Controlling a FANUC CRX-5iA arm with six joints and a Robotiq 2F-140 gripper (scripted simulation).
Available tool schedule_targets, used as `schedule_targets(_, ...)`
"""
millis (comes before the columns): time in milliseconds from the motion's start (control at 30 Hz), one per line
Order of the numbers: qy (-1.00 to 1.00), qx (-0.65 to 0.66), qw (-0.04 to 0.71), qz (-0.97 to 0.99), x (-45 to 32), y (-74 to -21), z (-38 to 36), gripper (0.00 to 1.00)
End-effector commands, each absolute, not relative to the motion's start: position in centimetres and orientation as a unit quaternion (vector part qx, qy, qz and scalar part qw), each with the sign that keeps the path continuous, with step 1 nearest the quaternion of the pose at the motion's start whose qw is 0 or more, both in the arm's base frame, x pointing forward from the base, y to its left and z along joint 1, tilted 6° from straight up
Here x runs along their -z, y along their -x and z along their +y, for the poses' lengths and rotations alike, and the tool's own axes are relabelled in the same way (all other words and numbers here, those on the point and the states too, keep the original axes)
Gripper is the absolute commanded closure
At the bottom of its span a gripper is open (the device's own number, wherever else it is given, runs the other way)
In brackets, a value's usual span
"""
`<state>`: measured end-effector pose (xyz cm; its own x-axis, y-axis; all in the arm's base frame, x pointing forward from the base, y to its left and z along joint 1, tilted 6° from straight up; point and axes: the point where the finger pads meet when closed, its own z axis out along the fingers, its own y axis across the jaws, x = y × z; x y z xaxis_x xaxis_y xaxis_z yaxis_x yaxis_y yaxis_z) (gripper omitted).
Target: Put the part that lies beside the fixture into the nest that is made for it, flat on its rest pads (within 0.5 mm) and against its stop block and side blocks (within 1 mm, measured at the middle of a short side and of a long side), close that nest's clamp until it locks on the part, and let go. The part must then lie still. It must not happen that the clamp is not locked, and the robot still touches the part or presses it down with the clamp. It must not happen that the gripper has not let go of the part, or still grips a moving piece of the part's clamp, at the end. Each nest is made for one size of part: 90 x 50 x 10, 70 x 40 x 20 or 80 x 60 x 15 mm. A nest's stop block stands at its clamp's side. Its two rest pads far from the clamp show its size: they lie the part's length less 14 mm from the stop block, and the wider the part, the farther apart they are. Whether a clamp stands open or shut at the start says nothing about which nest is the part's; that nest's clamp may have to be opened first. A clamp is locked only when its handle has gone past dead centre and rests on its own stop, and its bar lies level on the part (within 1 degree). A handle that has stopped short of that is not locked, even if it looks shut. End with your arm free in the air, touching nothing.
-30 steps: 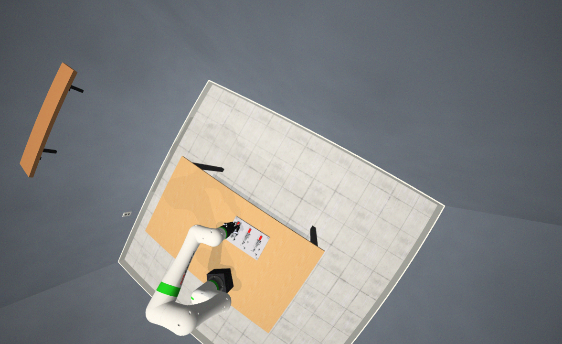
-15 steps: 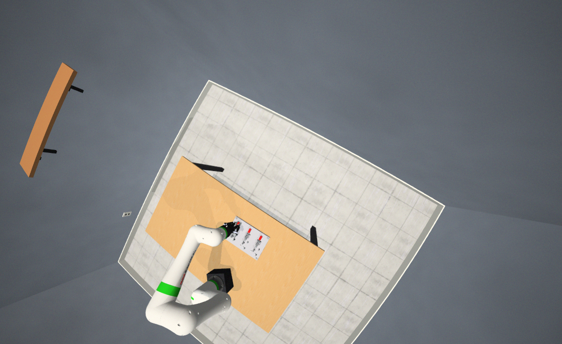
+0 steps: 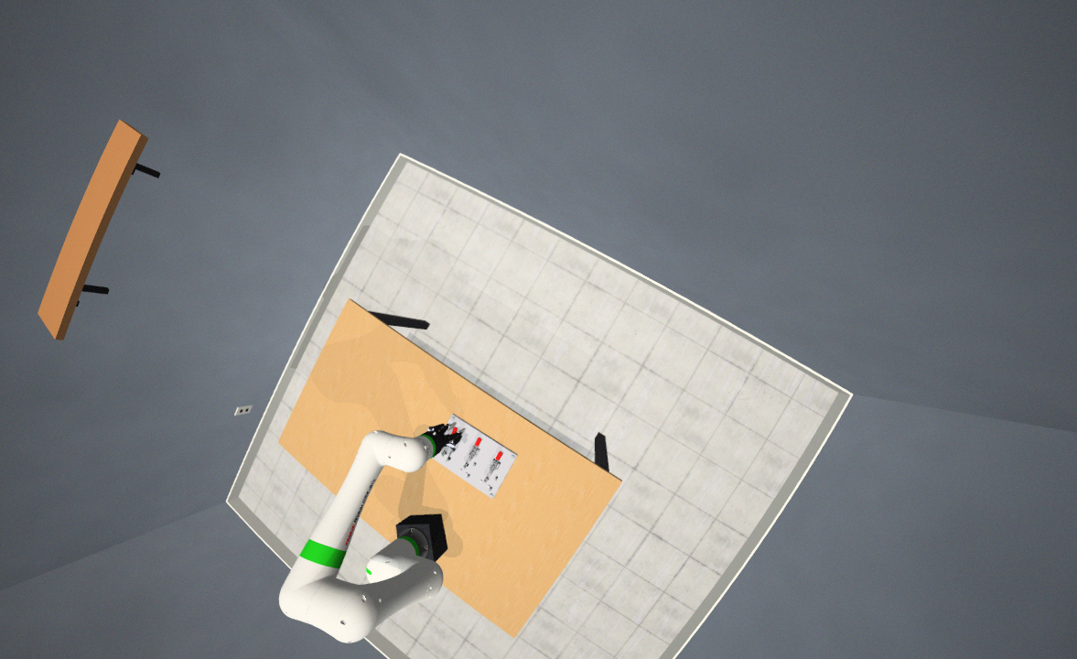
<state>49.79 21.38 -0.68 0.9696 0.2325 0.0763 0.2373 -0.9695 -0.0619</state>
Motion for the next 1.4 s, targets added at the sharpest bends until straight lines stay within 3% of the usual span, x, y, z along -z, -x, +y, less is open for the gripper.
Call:
schedule_targets(0, 0.992, 0.034, 0.035, -0.118, 0.7, -49.8, 21.4, 0.72)
schedule_targets(633, 0.992, 0.034, 0.035, -0.118, 0.4, -49.8, 21.4, 0.72)
schedule_targets(1367, 0.992, 0.034, 0.035, -0.118, -5.3, -49.5, 20.9, 0.72)
